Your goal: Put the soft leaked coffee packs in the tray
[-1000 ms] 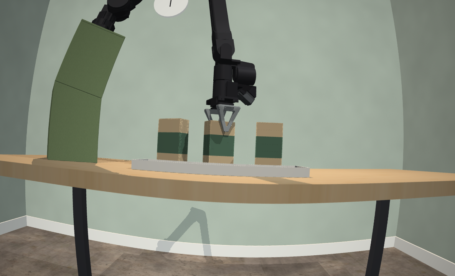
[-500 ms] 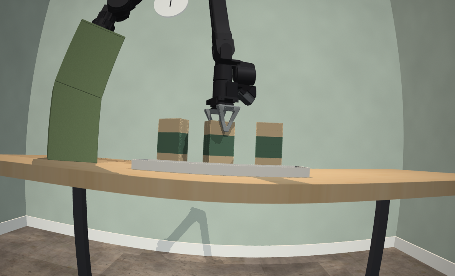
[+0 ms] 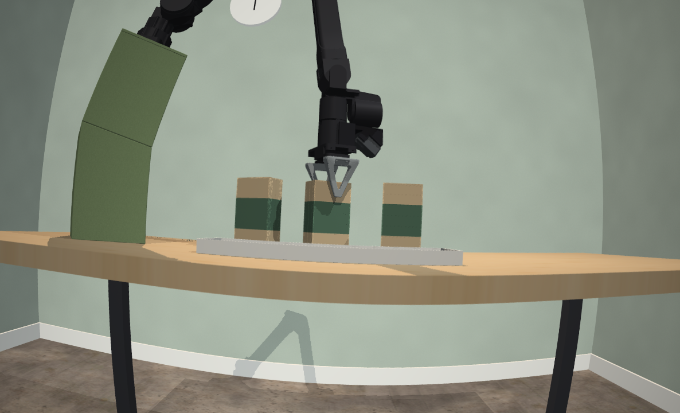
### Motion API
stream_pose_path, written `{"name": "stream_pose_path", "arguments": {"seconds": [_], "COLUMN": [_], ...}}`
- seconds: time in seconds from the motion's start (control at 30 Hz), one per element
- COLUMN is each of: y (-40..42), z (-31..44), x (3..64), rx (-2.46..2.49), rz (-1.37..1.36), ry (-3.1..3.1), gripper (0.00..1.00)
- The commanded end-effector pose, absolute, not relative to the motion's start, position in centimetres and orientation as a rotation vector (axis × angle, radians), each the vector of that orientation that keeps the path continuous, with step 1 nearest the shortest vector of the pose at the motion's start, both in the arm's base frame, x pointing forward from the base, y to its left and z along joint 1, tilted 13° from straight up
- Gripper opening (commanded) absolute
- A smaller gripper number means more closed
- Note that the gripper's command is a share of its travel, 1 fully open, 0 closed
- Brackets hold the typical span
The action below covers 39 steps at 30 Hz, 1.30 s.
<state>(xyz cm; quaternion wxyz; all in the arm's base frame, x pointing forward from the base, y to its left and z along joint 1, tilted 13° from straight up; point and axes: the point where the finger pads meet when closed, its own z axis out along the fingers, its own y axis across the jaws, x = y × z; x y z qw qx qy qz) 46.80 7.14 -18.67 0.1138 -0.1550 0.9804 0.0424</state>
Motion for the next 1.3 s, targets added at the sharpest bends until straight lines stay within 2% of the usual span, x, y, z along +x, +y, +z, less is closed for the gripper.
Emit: {"name": "stream_pose_path", "arguments": {"seconds": [0.0,0.33,0.37,1.27], "y": [7.79,7.79,7.79,7.75], "z": [-19.64,-19.64,-19.64,-19.64], "x": [47.12,47.12,47.12,47.11], "rx": [-0.461,-0.461,-0.461,-0.461], "rz": [0.122,0.122,0.122,0.124], "ry": [2.877,2.877,2.877,2.878], "gripper": [0.79,0.79,0.26,0.26]}}
